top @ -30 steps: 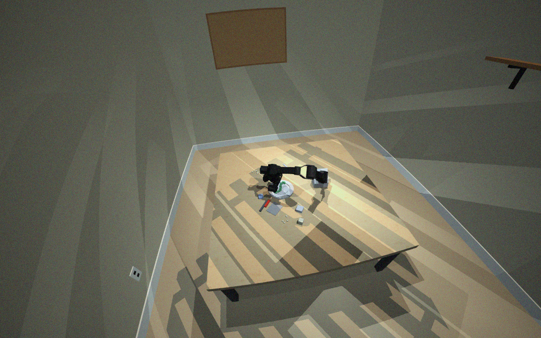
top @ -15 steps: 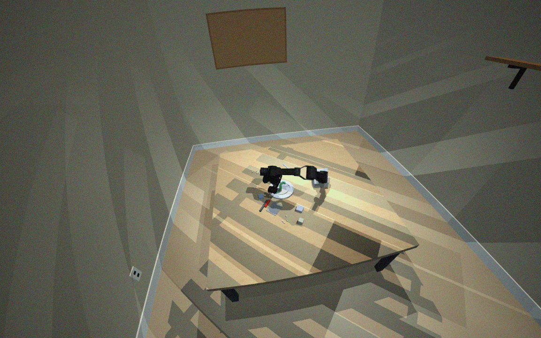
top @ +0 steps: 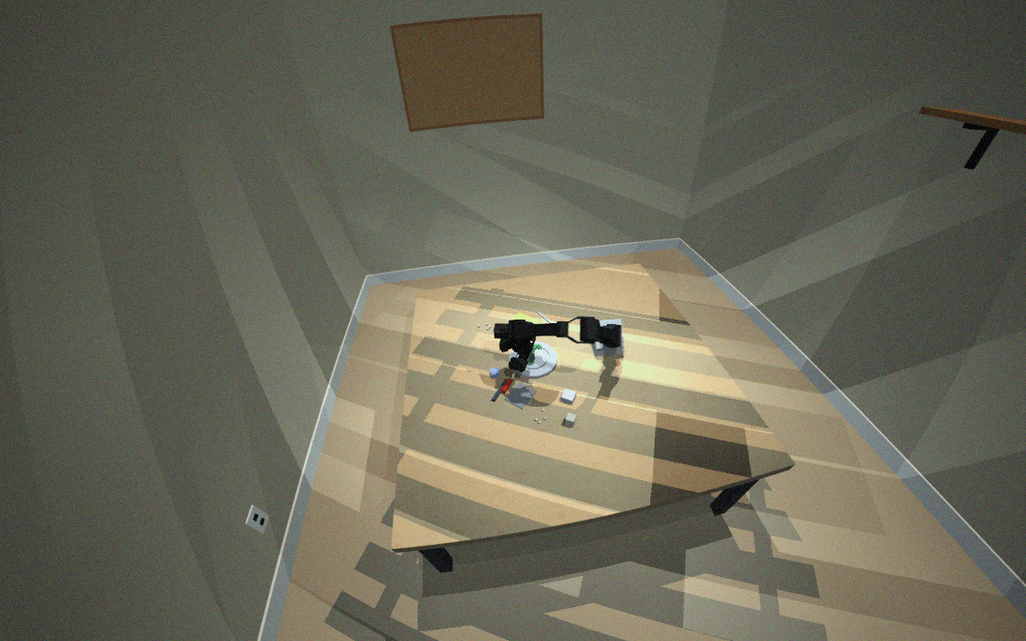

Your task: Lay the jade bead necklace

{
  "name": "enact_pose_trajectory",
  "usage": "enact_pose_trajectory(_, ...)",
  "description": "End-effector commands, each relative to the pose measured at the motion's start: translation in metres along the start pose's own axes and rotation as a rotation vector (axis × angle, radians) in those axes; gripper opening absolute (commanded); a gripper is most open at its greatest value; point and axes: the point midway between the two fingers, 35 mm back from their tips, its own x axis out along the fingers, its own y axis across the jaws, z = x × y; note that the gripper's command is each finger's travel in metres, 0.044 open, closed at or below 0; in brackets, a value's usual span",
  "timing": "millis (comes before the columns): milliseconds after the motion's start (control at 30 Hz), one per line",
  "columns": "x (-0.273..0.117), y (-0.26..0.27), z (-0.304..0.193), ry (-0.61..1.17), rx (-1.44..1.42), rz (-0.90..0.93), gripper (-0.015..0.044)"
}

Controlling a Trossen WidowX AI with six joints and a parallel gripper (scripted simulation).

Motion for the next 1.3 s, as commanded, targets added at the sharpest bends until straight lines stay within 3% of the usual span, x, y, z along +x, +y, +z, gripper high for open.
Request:
enact_pose_trajectory(0, 0.0034, -0.0015, -0.0016, 0.009, 0.009, 0.003, 0.0310)
enact_pose_trajectory(67, 0.0034, -0.0015, -0.0016, 0.009, 0.009, 0.003, 0.0310)
enact_pose_trajectory(400, 0.0011, -0.0004, -0.0005, 0.002, 0.001, 0.000, 0.0048)
enact_pose_trajectory(633, 0.0011, -0.0004, -0.0005, 0.002, 0.001, 0.000, 0.0001)
enact_pose_trajectory(1267, -0.0066, -0.0015, -0.0014, 0.008, 0.009, 0.002, 0.0000)
